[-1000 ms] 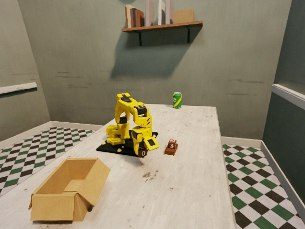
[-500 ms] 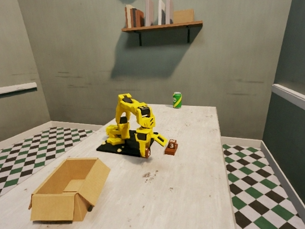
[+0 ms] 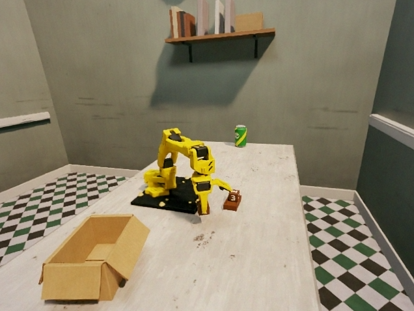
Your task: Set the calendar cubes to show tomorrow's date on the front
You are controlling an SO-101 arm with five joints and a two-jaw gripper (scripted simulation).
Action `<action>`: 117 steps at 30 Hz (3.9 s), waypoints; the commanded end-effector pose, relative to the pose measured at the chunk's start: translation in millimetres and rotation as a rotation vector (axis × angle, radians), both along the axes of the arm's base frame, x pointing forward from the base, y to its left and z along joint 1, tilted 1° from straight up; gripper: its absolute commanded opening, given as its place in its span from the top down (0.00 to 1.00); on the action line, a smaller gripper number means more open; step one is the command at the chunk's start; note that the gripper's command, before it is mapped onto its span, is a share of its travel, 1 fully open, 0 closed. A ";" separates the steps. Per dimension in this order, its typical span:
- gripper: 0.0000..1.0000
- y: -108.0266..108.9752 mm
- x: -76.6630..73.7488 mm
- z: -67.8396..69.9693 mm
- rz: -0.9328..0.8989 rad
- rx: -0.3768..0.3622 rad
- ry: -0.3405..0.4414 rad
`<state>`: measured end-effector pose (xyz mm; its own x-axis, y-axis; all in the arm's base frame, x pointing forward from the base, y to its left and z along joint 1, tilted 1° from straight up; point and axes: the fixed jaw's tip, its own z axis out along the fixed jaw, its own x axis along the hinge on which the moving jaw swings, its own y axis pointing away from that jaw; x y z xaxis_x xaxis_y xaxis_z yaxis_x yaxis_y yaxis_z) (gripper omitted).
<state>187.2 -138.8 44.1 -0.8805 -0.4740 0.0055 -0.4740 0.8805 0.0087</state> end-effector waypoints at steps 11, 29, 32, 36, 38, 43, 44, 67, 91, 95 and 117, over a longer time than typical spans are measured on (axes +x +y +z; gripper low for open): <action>1.00 2.5 5.6 -2.4 0.396 0.016 0.009; 1.00 3.0 8.1 -3.6 0.584 0.019 0.007; 1.00 3.0 8.1 -3.6 0.587 0.019 0.007; 1.00 3.0 8.1 -3.6 0.587 0.019 0.007; 1.00 2.8 8.5 -3.0 0.588 0.017 0.005; 1.00 2.8 8.5 -3.0 0.588 0.017 0.005; 1.00 2.8 8.5 -3.0 0.588 0.017 0.005; 1.00 2.9 8.4 -9.0 0.588 0.017 0.005; 1.00 3.0 8.4 -15.8 0.588 0.017 0.005; 1.00 3.0 8.4 -18.4 0.588 0.017 0.005; 1.00 3.2 8.3 -26.9 0.588 0.017 0.005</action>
